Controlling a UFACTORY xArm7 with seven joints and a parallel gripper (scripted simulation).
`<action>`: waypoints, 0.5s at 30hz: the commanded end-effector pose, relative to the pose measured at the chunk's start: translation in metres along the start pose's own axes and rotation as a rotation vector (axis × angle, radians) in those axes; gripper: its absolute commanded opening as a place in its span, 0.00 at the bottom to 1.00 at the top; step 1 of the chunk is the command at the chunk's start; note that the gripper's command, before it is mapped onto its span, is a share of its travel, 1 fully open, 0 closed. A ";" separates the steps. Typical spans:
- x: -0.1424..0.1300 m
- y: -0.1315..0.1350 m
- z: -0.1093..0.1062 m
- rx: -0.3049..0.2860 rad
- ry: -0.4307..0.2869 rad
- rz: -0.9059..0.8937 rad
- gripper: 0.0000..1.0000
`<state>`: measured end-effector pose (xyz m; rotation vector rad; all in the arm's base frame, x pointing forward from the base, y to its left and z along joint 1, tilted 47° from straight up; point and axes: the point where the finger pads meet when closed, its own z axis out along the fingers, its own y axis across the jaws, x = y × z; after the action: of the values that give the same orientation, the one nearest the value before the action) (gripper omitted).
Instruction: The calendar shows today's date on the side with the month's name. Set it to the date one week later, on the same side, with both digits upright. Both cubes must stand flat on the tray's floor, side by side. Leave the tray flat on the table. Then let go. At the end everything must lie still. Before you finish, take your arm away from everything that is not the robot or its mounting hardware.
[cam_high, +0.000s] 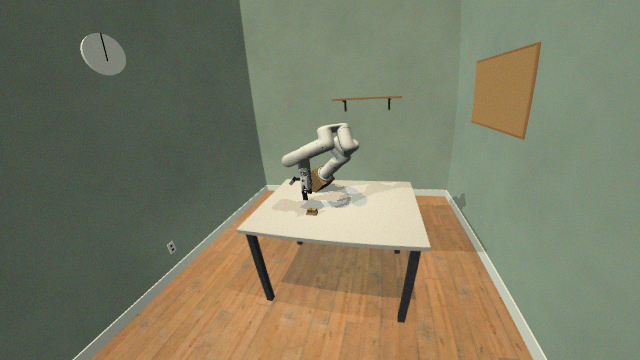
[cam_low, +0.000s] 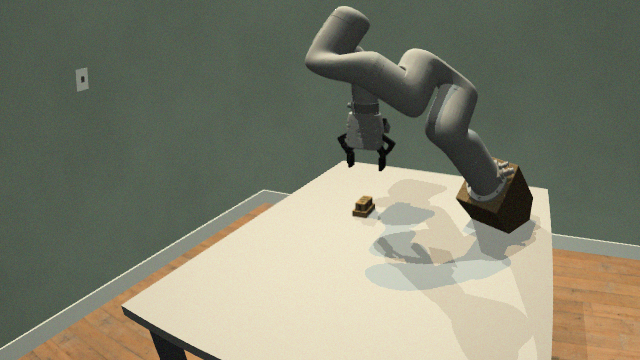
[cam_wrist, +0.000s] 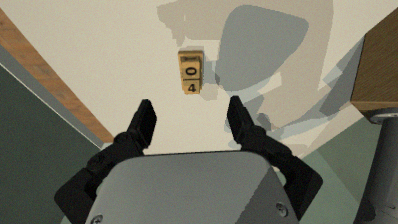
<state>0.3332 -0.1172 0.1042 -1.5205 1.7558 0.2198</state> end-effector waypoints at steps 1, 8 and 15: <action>0.001 -0.001 -0.014 0.003 0.003 0.000 1.00; 0.001 -0.001 -0.035 0.003 0.003 0.000 1.00; 0.001 0.000 -0.058 0.003 0.003 0.000 1.00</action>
<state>0.3126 -0.1452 0.1359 -1.5201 1.7564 0.2184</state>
